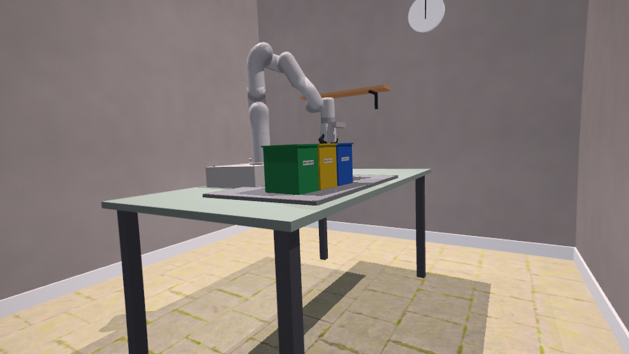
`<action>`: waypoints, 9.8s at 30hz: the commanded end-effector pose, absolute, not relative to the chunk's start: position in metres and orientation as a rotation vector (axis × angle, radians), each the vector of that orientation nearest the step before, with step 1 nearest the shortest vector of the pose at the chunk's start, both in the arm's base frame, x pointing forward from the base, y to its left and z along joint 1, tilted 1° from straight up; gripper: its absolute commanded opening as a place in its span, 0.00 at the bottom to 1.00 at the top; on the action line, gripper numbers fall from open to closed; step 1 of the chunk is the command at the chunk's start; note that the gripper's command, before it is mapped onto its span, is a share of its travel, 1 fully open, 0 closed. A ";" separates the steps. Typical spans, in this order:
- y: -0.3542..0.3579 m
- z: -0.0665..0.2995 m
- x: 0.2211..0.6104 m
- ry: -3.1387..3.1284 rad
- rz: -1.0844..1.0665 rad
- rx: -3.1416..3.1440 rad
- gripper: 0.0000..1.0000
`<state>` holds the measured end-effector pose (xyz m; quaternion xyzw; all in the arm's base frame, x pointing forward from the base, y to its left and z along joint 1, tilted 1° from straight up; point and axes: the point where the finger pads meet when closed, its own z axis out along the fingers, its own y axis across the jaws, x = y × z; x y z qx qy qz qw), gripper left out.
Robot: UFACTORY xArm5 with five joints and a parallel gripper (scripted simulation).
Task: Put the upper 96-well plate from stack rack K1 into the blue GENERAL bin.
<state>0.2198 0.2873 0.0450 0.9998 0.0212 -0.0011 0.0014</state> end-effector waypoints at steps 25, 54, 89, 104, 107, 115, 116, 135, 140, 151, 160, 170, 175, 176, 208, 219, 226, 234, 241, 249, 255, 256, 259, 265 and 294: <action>0.288 0.087 0.221 0.067 -0.001 3.140 0.00; 0.288 0.129 0.221 0.067 -0.001 3.140 0.00; 0.287 0.166 0.222 0.067 -0.001 3.140 0.00; 0.261 0.163 0.242 0.094 -0.002 3.139 0.00; 0.253 0.163 0.248 0.094 -0.003 3.138 0.00; 0.231 0.161 0.264 0.094 -0.004 3.138 0.00; 0.229 0.160 0.266 0.094 -0.005 3.138 0.00; 0.189 0.157 0.296 0.094 -0.007 3.137 0.00; 0.175 0.156 0.306 0.094 -0.008 3.137 0.00; 0.149 0.153 0.326 0.094 -0.010 3.137 0.00; 0.127 0.151 0.342 0.094 -0.011 3.138 0.00; 0.106 0.149 0.358 0.094 -0.013 3.138 0.00; 0.093 0.148 0.368 0.094 -0.013 3.138 0.00; 0.090 0.148 0.370 0.094 -0.013 3.138 0.00; 0.057 0.145 0.395 0.094 -0.015 3.139 0.00; 0.058 0.145 0.395 0.094 -0.014 3.139 0.00; 0.058 0.145 0.395 0.094 -0.014 3.139 0.00; 0.058 0.133 0.395 0.094 -0.015 3.139 0.00; 0.058 0.126 0.394 0.094 -0.015 3.139 0.00; 0.058 0.126 0.394 0.094 -0.015 3.139 0.00; 0.058 0.126 0.394 0.094 -0.015 3.139 0.00; 0.058 0.126 0.394 0.094 -0.015 3.139 0.00; 0.058 0.126 0.394 0.094 -0.015 3.139 0.00; 0.058 0.126 0.394 0.094 -0.015 3.139 0.00; 0.058 0.121 0.394 0.094 -0.015 3.139 0.00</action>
